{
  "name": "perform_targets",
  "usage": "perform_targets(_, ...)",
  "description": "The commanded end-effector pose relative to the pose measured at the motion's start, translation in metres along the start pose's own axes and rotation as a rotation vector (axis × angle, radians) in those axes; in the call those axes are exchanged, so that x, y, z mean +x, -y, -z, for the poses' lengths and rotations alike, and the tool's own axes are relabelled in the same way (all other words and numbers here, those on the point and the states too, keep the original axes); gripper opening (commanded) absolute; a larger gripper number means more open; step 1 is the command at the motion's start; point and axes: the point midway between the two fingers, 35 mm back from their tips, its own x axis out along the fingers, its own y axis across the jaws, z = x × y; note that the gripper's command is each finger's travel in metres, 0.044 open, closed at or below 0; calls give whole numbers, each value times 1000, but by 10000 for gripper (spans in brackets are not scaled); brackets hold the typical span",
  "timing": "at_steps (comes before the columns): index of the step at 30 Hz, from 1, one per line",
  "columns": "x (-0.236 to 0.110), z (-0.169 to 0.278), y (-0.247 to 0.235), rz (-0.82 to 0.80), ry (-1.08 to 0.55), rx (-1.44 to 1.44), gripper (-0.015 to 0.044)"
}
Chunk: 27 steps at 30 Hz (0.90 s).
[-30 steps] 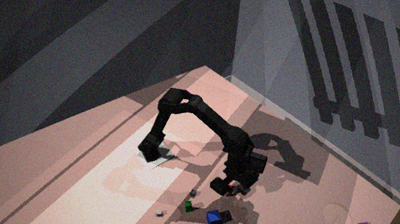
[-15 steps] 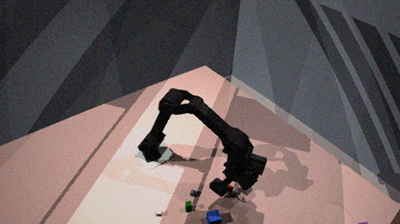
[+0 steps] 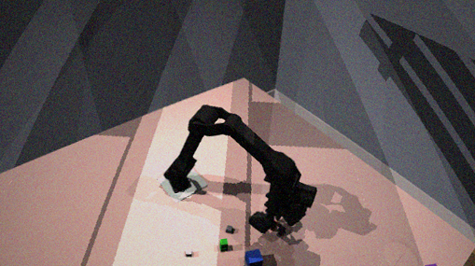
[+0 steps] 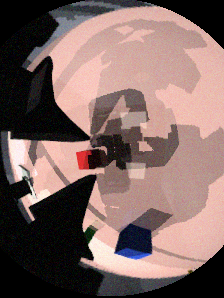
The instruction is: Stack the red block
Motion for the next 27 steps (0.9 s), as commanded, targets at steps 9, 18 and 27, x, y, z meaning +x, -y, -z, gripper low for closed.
perform_targets(9,0,0,0,2,1,-3,26)
perform_targets(18,-28,-1,0,2,1,-3,0)
perform_targets(27,-74,0,0,2,1,-3,0)
